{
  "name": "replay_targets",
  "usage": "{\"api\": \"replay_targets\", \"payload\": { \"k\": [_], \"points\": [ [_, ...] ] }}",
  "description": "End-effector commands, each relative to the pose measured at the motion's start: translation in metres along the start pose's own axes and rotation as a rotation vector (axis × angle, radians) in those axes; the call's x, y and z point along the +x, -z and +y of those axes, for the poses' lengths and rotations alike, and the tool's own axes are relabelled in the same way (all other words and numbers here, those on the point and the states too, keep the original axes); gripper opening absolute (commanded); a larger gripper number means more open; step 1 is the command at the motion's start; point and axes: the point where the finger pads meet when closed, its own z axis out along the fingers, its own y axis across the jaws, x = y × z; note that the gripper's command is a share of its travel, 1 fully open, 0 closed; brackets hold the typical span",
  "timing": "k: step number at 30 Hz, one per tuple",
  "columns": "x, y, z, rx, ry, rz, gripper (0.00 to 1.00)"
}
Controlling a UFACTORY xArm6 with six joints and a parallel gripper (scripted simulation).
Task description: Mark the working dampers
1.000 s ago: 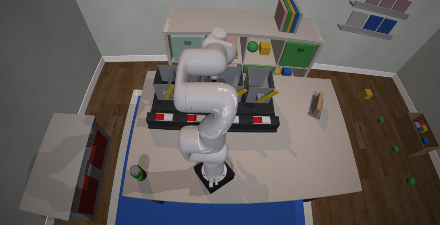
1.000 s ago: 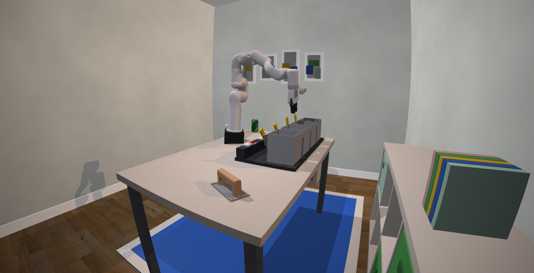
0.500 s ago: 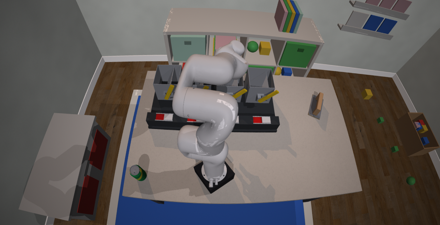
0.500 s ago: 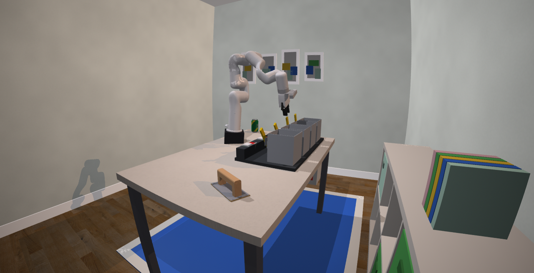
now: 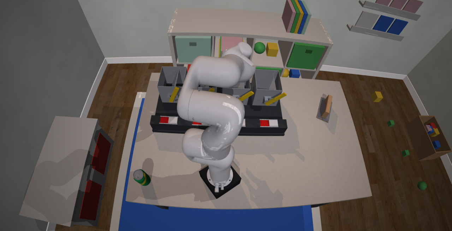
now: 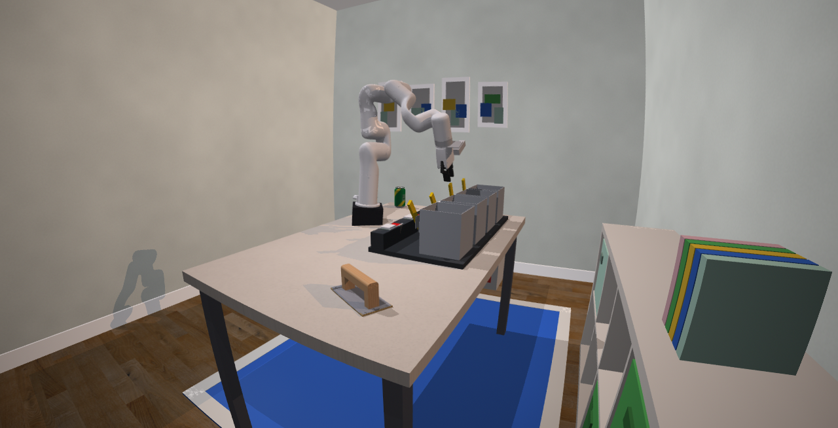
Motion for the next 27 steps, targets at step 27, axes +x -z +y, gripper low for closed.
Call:
{"api": "replay_targets", "payload": {
  "k": [27],
  "points": [
    [0.002,-0.036,0.000,-0.001,0.002,0.003,0.39]
  ]
}}
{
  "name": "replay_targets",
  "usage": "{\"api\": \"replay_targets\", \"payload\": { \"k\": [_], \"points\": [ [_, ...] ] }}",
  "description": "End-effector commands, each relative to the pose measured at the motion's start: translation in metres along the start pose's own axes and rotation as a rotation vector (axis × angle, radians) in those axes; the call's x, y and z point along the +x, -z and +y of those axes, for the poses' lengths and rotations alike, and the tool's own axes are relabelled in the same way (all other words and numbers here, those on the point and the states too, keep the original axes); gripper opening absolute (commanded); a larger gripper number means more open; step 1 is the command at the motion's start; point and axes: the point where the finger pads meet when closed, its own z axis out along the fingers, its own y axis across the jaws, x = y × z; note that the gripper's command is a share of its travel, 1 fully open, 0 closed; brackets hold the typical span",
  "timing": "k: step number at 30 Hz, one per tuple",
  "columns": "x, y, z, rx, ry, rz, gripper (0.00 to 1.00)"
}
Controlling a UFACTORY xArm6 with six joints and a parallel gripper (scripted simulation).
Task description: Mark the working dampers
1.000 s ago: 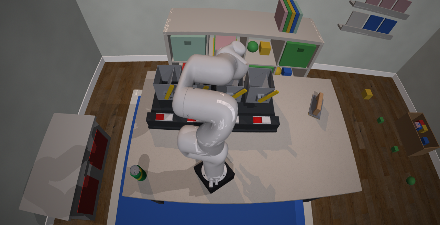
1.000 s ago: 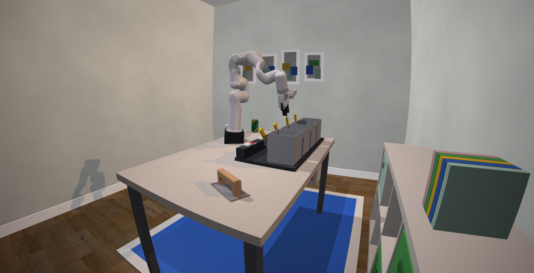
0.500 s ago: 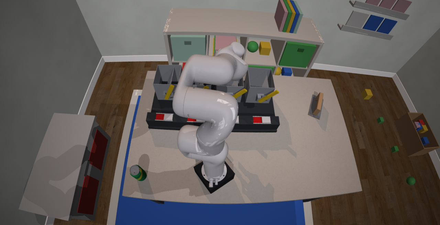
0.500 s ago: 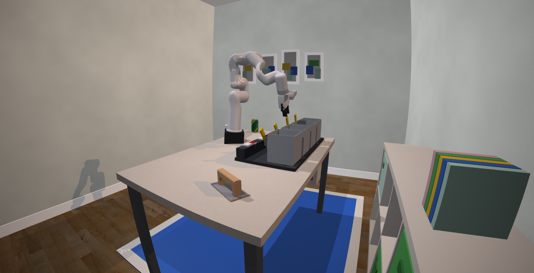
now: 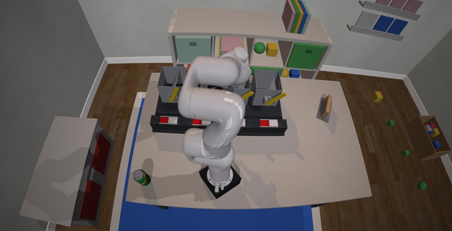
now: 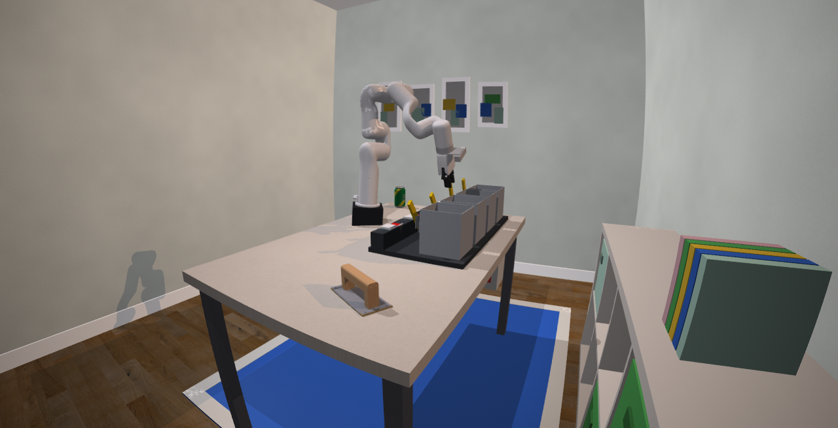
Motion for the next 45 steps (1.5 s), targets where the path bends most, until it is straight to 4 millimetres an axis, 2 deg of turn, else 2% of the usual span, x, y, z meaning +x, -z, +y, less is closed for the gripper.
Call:
{"api": "replay_targets", "payload": {
  "k": [1,15,26,43,44,45],
  "points": [
    [0.002,-0.007,0.000,0.000,0.002,0.005,0.39],
    [0.002,-0.036,0.000,0.000,0.002,0.005,0.39],
    [0.003,-0.043,0.000,-0.001,0.002,0.005,0.39],
    [0.003,-0.044,0.000,-0.001,0.002,0.005,0.39],
    [0.003,-0.044,0.000,-0.001,0.002,0.005,0.19],
    [0.003,-0.044,0.000,-0.001,0.002,0.005,0.19]
  ]
}}
